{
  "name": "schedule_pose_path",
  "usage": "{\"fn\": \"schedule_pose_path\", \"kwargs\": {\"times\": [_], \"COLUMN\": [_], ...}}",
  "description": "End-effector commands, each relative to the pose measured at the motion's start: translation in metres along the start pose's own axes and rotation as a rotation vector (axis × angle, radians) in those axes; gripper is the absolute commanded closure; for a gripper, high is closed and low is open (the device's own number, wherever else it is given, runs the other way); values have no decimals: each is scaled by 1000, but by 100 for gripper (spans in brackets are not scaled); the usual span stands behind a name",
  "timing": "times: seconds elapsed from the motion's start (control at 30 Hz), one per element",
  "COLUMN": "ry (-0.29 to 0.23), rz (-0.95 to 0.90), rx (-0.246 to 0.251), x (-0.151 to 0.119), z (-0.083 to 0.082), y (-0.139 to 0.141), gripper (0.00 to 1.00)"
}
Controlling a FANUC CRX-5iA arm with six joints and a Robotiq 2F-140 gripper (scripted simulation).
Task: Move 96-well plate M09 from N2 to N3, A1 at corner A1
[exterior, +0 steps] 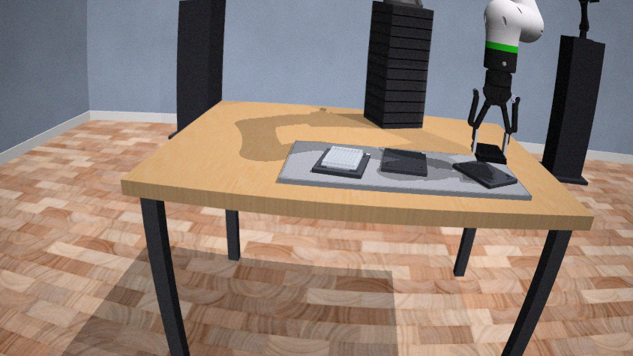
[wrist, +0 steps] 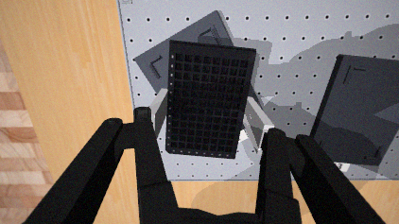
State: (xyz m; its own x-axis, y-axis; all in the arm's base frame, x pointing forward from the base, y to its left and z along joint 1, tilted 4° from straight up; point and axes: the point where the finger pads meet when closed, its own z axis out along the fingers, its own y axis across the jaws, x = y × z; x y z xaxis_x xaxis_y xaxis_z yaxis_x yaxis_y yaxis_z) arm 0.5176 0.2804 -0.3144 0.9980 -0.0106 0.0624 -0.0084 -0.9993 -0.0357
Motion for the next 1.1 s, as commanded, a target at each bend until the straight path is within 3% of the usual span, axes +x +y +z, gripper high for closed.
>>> {"fn": "schedule_pose_path", "kwargs": {"times": [0.0, 0.33, 1.07], "ry": [1, 1, 1], "rz": [0, 0, 0], "rx": [0, 0, 0], "x": [0, -2, -12], "z": [0, 0, 0], "y": [3, 29, 166], "gripper": [100, 100, 100]}}
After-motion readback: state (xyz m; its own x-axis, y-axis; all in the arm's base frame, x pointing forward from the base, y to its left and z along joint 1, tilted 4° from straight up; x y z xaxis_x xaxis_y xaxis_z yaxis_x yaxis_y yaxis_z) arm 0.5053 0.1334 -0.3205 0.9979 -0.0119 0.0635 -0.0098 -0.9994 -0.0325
